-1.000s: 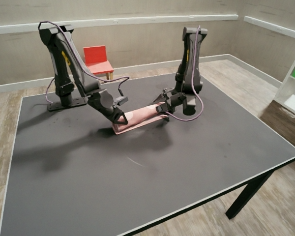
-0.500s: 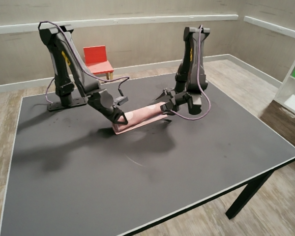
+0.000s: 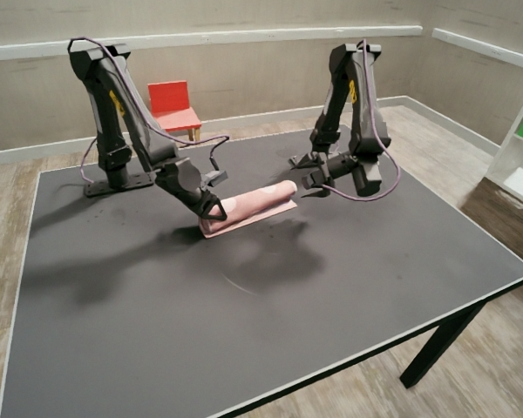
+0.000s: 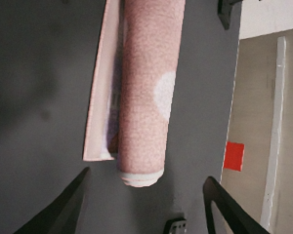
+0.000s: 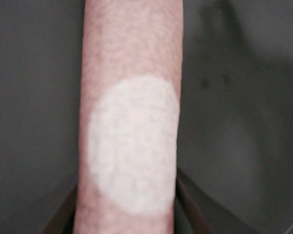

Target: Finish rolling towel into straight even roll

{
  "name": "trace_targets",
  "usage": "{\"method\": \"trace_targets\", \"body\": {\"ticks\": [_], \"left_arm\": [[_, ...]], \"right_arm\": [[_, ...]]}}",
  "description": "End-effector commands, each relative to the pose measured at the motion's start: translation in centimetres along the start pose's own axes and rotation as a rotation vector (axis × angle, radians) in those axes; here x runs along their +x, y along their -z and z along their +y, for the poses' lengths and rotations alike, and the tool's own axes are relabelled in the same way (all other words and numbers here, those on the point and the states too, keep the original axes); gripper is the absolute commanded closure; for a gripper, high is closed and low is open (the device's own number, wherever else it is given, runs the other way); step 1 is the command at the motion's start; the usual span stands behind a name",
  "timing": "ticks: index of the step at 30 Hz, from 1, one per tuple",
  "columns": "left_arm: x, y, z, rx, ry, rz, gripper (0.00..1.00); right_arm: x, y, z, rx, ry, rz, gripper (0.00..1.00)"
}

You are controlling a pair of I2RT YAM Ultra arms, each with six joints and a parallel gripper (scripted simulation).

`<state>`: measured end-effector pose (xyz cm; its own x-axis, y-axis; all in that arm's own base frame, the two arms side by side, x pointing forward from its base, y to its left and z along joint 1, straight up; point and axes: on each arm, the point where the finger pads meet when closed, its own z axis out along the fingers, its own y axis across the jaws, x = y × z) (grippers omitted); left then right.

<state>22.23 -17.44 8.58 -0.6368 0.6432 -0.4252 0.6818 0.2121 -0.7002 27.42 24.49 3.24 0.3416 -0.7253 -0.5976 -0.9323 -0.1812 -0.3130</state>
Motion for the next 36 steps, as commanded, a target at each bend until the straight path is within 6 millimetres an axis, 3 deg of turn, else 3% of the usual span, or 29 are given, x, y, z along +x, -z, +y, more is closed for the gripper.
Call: {"method": "trace_targets", "body": {"ticks": [1, 22, 36], "left_arm": [[-0.08, 0.39, -0.50, 0.021, -0.013, 0.007, 0.15], [-0.08, 0.39, -0.50, 0.021, -0.013, 0.007, 0.15], [-0.08, 0.39, -0.50, 0.021, -0.013, 0.007, 0.15]], "right_arm": [[-0.86, 0.14, -1.25, 0.006, -0.002, -0.015, 0.57], [-1.10, 0.44, -1.38, -0.294, -0.242, -0.001, 0.57], [-1.37, 0.77, -1.52, -0.628, -0.510, 0.015, 0.57]]}}
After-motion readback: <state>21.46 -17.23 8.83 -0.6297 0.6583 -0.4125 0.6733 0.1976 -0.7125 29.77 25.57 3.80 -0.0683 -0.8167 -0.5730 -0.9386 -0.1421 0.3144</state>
